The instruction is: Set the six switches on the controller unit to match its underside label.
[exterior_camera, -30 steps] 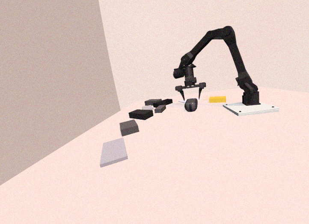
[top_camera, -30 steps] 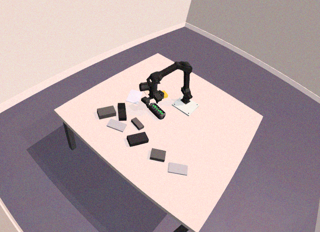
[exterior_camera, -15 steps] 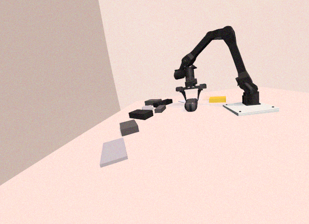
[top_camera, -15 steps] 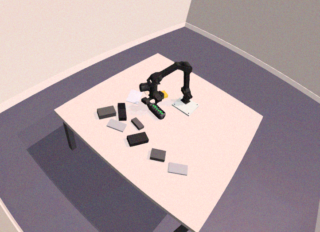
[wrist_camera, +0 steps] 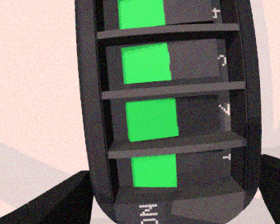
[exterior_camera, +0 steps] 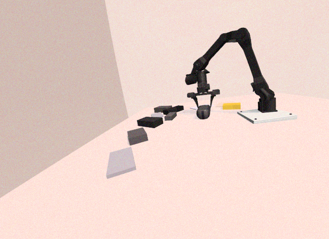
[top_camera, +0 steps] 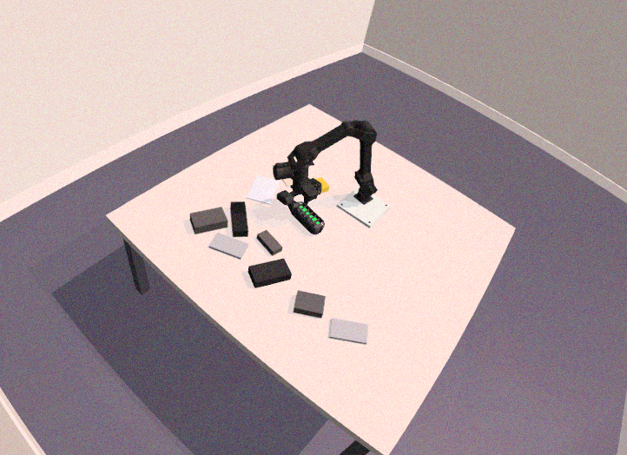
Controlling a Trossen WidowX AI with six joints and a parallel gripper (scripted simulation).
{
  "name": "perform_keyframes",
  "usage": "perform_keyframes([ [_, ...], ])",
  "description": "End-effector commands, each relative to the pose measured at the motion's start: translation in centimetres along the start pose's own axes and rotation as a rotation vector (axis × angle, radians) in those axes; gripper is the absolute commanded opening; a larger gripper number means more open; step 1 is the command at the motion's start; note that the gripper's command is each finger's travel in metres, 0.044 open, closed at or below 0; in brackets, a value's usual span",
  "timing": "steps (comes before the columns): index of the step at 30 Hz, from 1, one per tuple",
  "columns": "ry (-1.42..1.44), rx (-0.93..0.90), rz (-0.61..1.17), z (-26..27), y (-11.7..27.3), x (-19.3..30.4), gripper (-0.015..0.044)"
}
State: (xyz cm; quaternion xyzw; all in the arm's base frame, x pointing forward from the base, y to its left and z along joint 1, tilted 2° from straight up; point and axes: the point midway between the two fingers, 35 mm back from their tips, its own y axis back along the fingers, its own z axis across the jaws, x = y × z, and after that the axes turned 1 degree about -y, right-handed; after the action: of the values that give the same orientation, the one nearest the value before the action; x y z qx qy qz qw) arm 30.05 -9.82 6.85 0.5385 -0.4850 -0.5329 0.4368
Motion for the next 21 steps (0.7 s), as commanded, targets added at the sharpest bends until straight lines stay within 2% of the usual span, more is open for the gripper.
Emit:
perform_keyframes([
  [1, 0.005, 0.003, -0.006, 0.01, 0.4, -0.36, 0.0336],
  [21, 0.005, 0.003, 0.012, 0.02, 1.36, -1.02, 0.0336],
])
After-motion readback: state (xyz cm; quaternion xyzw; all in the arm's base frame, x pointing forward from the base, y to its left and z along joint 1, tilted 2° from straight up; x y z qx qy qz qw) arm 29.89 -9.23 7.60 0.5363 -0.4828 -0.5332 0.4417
